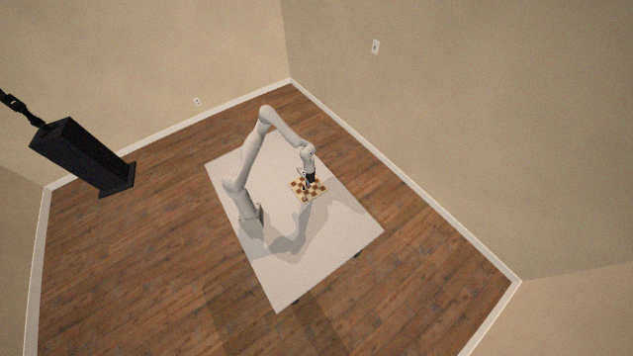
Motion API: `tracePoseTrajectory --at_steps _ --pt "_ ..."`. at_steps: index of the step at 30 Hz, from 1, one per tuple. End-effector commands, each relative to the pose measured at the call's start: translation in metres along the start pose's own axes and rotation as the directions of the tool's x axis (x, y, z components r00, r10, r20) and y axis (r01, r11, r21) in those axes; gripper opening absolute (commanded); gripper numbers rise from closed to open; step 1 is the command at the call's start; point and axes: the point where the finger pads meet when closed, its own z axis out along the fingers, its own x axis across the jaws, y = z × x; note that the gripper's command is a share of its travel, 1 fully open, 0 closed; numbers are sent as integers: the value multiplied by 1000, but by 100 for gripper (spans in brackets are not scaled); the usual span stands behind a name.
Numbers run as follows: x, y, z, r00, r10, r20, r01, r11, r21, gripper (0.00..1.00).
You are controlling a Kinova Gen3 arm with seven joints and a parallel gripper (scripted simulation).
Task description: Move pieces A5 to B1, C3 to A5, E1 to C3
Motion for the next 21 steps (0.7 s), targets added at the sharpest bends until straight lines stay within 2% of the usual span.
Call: tracePoseTrajectory --at_steps 1,21 --pt "0 1 -1 1000 0 0 0 1000 -2 0" --pt "0 1 1 1000 0 0 0 1000 -2 0"
